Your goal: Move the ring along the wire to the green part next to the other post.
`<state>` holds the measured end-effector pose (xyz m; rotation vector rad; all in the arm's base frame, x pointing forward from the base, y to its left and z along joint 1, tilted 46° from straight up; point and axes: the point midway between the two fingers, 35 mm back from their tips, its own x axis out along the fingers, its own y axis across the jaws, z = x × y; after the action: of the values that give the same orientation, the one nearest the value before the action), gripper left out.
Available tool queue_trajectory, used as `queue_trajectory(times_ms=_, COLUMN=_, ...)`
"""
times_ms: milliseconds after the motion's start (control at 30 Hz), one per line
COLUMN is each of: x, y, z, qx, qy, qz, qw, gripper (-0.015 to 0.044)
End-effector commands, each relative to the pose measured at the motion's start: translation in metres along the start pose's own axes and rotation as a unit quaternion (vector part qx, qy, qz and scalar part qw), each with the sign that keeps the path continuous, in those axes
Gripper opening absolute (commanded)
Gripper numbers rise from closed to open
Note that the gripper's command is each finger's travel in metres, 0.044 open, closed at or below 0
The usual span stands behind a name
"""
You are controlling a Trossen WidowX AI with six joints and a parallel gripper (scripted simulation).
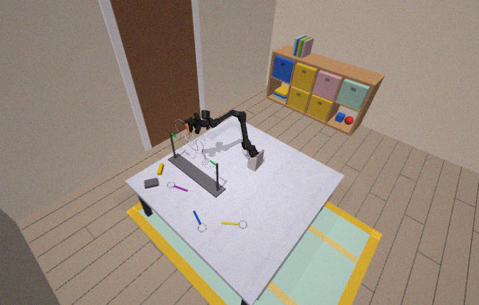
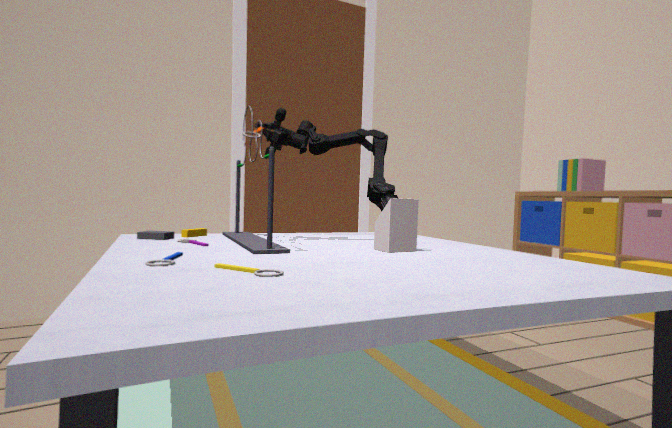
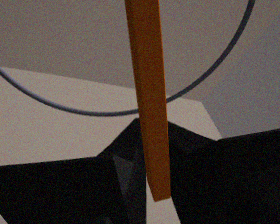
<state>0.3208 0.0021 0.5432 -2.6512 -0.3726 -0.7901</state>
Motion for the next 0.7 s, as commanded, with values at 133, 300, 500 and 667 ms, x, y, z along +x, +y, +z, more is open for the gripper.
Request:
queue_trajectory(times_ms=133, x=0.0004, y=-0.0031, z=-0.0002, qx=-0.043, qy=-0.004, qz=-0.025, qw=0.999, gripper=-0.0150)
queue_trajectory(times_ms=300, x=0.0005, y=-0.0046, z=-0.0001, qx=-0.068, qy=-0.007, qz=-0.039, qw=0.997, gripper=-0.0150)
queue_trajectory(times_ms=500, x=0.0005, y=-0.0054, z=-0.0002, qx=-0.088, qy=-0.009, qz=-0.050, qw=0.995, gripper=-0.0150)
queue_trajectory(times_ms=667, x=0.0006, y=-0.0049, z=-0.0004, qx=-0.096, qy=-0.010, qz=-0.054, qw=0.994, gripper=-0.0150)
